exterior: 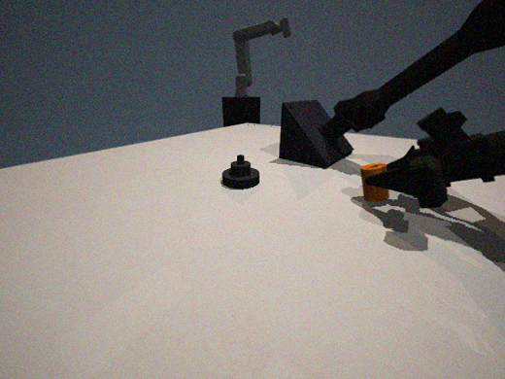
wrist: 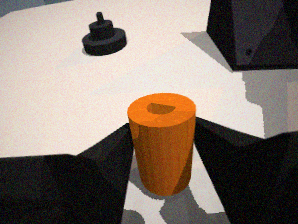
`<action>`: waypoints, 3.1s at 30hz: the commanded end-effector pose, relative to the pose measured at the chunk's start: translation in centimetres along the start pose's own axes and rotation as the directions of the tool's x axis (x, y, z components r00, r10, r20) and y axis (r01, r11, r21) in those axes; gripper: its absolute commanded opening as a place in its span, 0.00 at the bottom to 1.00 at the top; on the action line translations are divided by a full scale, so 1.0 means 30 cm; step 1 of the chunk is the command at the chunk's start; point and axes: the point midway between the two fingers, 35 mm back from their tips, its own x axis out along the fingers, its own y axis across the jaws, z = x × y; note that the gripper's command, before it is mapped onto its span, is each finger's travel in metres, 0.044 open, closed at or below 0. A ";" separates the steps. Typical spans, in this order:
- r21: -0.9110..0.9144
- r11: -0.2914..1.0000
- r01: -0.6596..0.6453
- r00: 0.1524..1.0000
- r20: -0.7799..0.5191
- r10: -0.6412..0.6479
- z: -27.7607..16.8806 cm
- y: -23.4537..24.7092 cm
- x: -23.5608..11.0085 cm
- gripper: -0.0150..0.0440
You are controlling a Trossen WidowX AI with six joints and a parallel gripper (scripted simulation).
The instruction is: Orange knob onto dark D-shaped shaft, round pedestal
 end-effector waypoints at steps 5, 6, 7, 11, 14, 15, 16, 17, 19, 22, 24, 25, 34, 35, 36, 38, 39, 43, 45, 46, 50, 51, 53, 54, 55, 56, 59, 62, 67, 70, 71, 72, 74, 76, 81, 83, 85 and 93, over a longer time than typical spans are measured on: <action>0.008 1.000 0.000 1.000 -0.015 0.000 0.002 0.001 -0.002 0.65; 0.008 1.000 0.000 1.000 -0.015 0.000 0.002 0.001 -0.002 0.69; 0.008 1.000 0.000 1.000 -0.015 0.000 0.002 0.001 -0.002 0.69; 0.008 1.000 0.000 1.000 -0.015 0.000 0.002 0.001 -0.002 0.69; 0.008 1.000 0.000 1.000 -0.015 0.000 0.002 0.001 -0.002 0.69; 0.008 1.000 0.000 1.000 -0.015 0.000 0.002 0.001 -0.002 0.69; 0.008 1.000 0.000 1.000 -0.015 0.000 0.002 0.001 -0.002 0.69; 0.008 1.000 0.000 1.000 -0.015 0.000 0.002 0.001 -0.002 0.69; 0.008 1.000 0.000 1.000 -0.015 0.000 0.002 0.001 -0.002 0.69; 0.008 1.000 0.000 1.000 -0.015 0.000 0.002 0.001 -0.002 0.69; 0.008 1.000 0.000 1.000 -0.015 0.000 0.002 0.001 -0.002 0.69; 0.008 1.000 0.000 1.000 -0.015 0.000 0.002 0.001 -0.002 0.69; 0.008 1.000 0.000 1.000 -0.015 0.000 0.002 0.001 -0.002 0.87; 0.008 1.000 0.000 1.000 -0.015 0.000 0.002 0.001 -0.002 0.92; 0.008 1.000 0.000 1.000 -0.015 0.000 0.002 0.001 -0.002 0.96; 0.008 1.000 0.000 1.000 -0.015 0.000 0.002 0.001 -0.002 1.00; 0.008 1.000 0.000 1.000 -0.015 0.000 0.002 0.001 -0.002 1.00; 0.002 1.000 -0.008 1.000 -0.020 0.008 0.041 0.004 -0.023 1.00; -0.014 0.999 -0.034 0.999 -0.031 0.034 0.151 0.004 -0.078 1.00; -0.021 0.999 -0.046 0.998 -0.034 0.045 0.201 -0.001 -0.101 1.00; -0.027 0.998 -0.056 0.998 -0.036 0.055 0.241 -0.008 -0.119 1.00; -0.027 0.998 -0.056 0.998 -0.036 0.055 0.241 -0.008 -0.119 1.00; -0.028 0.998 -0.047 0.998 -0.045 0.046 0.242 -0.010 -0.116 1.00; -0.031 0.999 -0.023 0.997 -0.072 0.021 0.244 -0.015 -0.108 1.00; -0.038 0.999 0.014 0.993 -0.119 -0.018 0.247 -0.023 -0.097 1.00; -0.046 0.997 0.054 0.982 -0.180 -0.062 0.249 -0.032 -0.085 1.00; -0.075 0.988 0.132 0.914 -0.376 -0.151 0.253 -0.050 -0.068 1.00; -0.091 0.985 0.146 0.802 -0.572 -0.172 0.257 -0.051 -0.074 1.00; -0.035 0.998 0.051 0.542 -0.838 -0.057 0.288 -0.014 -0.122 1.00; 0.009 1.000 0.004 0.456 -0.890 0.006 0.308 0.003 -0.143 1.00; 0.009 1.000 0.004 0.456 -0.890 0.006 0.308 0.003 -0.143 1.00; 0.009 1.000 0.004 0.456 -0.890 0.006 0.308 0.003 -0.143 1.00; 0.009 1.000 0.004 0.456 -0.890 0.006 0.308 0.003 -0.143 1.00; 0.009 1.000 0.004 0.456 -0.890 0.006 0.308 0.003 -0.143 1.00; -0.058 0.990 -0.127 0.456 -0.890 0.006 0.308 0.003 -0.143 1.00; -0.146 0.943 -0.299 0.456 -0.890 0.006 0.308 0.003 -0.143 1.00; -0.229 0.859 -0.458 0.456 -0.890 0.006 0.308 0.003 -0.143 1.00; -0.442 0.237 -0.865 0.456 -0.890 0.006 0.308 0.000 -0.142 1.00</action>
